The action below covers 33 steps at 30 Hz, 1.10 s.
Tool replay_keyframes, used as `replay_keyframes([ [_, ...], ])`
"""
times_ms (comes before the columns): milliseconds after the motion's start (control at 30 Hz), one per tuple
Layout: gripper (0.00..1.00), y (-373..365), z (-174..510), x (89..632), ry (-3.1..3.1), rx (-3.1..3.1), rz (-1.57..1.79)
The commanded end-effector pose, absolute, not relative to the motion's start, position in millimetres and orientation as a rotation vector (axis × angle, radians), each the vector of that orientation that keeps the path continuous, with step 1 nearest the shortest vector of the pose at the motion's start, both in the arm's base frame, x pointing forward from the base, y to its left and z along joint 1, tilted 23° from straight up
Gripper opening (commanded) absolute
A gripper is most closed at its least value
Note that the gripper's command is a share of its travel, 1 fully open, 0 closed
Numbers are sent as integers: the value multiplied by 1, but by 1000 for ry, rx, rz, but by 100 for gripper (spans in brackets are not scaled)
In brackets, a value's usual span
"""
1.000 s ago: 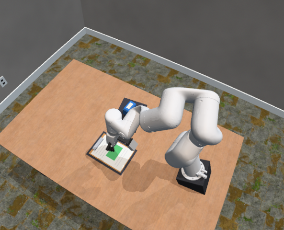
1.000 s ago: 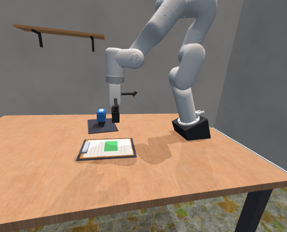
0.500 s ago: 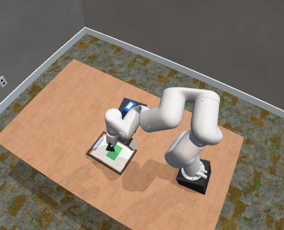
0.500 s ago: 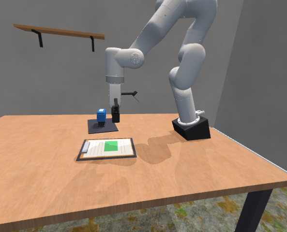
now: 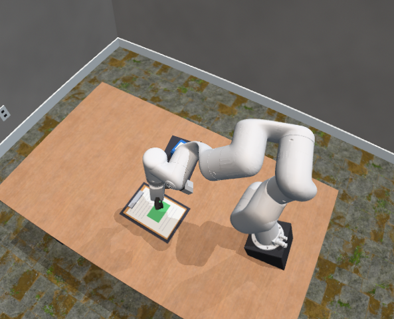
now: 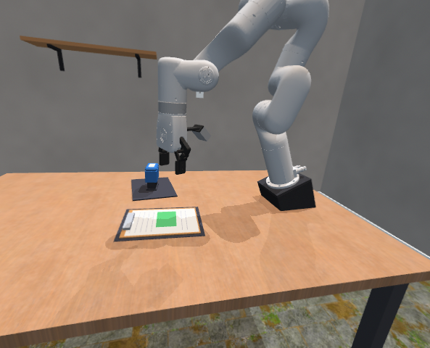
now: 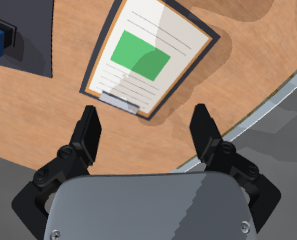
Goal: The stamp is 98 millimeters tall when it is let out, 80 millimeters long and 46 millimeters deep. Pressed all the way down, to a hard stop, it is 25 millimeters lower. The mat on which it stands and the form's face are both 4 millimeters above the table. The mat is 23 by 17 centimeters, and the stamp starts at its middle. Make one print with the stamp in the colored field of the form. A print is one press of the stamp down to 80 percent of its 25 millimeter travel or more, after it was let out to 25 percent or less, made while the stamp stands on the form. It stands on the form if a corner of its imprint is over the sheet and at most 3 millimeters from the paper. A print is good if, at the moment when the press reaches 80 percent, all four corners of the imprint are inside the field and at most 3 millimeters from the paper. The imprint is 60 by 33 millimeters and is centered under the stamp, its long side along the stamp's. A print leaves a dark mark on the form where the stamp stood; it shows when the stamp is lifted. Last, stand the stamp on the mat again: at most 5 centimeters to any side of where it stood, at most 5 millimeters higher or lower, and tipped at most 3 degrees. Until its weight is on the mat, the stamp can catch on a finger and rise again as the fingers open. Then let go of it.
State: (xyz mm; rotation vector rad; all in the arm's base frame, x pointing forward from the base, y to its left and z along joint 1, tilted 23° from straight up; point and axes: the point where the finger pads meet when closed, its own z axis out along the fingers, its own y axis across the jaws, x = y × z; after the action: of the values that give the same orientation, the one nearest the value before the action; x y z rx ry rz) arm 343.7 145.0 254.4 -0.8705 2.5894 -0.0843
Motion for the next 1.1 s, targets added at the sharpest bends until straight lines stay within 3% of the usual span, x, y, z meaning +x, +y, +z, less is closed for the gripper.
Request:
replay_keyframes([
  [0,100,141,280,333,2446,-1227,-147],
  [433,100,138,288,330,2109,-1783,-283],
  [467,89,138,288,330,2077,-1826,-289],
  [600,89,131,287,334,1942,-1990,-308],
  [1067,89,26,276,387,1897,-2040,-310],
])
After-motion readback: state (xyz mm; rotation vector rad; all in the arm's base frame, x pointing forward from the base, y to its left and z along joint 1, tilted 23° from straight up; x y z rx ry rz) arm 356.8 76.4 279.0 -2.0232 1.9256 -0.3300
